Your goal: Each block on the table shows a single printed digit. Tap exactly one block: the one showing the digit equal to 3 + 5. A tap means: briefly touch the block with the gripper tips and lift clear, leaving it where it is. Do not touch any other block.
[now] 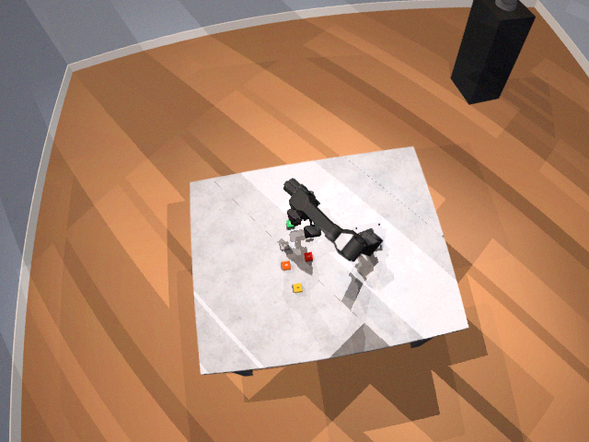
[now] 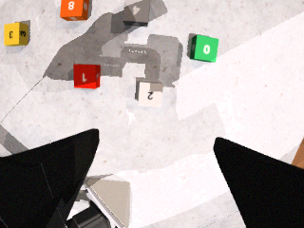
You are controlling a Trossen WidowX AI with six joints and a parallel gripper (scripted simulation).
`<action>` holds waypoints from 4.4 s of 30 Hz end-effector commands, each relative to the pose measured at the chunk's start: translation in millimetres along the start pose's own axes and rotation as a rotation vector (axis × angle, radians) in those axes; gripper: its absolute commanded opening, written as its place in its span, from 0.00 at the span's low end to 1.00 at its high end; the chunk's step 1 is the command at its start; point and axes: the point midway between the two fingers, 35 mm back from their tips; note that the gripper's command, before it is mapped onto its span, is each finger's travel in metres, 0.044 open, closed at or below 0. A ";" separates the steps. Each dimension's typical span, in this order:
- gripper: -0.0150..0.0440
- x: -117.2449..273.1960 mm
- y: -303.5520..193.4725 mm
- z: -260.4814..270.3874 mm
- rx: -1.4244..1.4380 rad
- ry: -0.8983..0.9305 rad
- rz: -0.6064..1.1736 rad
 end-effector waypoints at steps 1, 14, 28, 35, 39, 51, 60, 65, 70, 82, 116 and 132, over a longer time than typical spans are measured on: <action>0.93 -0.4 0.2 0.4 0.003 0.006 -0.001; 0.93 0.2 17.6 99.0 0.003 0.012 0.000; 0.93 0.2 17.6 99.0 0.003 0.012 0.000; 0.93 3.2 42.9 136.9 0.001 0.001 -0.004; 0.93 3.0 68.1 206.2 0.005 0.011 -0.004; 0.93 2.4 70.9 221.6 0.006 0.016 -0.003; 0.93 2.4 70.9 221.6 0.006 0.016 -0.003; 0.93 2.5 89.0 185.3 0.006 0.012 -0.004; 0.93 1.3 107.2 129.4 0.007 0.013 -0.004; 0.93 1.3 107.2 129.4 0.007 0.013 -0.004; 0.29 -79.4 107.6 131.1 0.008 0.015 -0.005; 0.29 -100.8 108.0 131.5 0.008 0.016 -0.005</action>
Point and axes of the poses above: the point midway between the two fingers, 35 mm back from their tips, its own x axis back along the fingers, its own z axis across the jaws, y = z × x, and after that the axes turned 5 degrees about -x, right-handed
